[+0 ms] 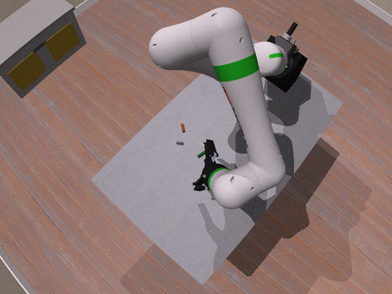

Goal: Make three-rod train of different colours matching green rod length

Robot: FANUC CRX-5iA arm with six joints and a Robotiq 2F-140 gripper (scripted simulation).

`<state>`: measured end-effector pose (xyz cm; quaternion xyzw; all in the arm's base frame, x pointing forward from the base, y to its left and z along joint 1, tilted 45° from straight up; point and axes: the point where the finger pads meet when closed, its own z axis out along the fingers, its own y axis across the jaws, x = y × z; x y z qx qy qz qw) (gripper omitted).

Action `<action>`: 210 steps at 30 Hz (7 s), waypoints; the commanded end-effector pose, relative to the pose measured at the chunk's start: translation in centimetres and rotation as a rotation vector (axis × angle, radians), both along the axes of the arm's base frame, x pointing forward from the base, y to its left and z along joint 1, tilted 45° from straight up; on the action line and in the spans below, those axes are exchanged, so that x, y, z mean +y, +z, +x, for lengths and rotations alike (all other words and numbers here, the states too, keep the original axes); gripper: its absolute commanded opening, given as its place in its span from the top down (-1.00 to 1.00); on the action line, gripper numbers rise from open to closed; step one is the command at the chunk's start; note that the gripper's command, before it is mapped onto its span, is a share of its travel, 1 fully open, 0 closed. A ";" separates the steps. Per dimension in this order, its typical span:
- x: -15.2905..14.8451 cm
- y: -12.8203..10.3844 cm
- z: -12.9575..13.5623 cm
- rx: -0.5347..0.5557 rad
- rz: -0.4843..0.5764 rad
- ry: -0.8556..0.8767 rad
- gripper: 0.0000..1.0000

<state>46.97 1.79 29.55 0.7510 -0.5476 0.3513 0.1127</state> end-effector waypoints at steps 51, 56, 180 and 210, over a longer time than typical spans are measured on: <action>12.6 -16.3 -5.8 0.074 -0.218 1.163 -1.00; 12.6 -16.3 -5.8 0.074 -0.218 1.163 -1.00; -7.2 -13.7 -3.0 -0.180 0.285 0.595 -1.00; -7.2 -13.7 -3.0 -0.180 0.285 0.595 -1.00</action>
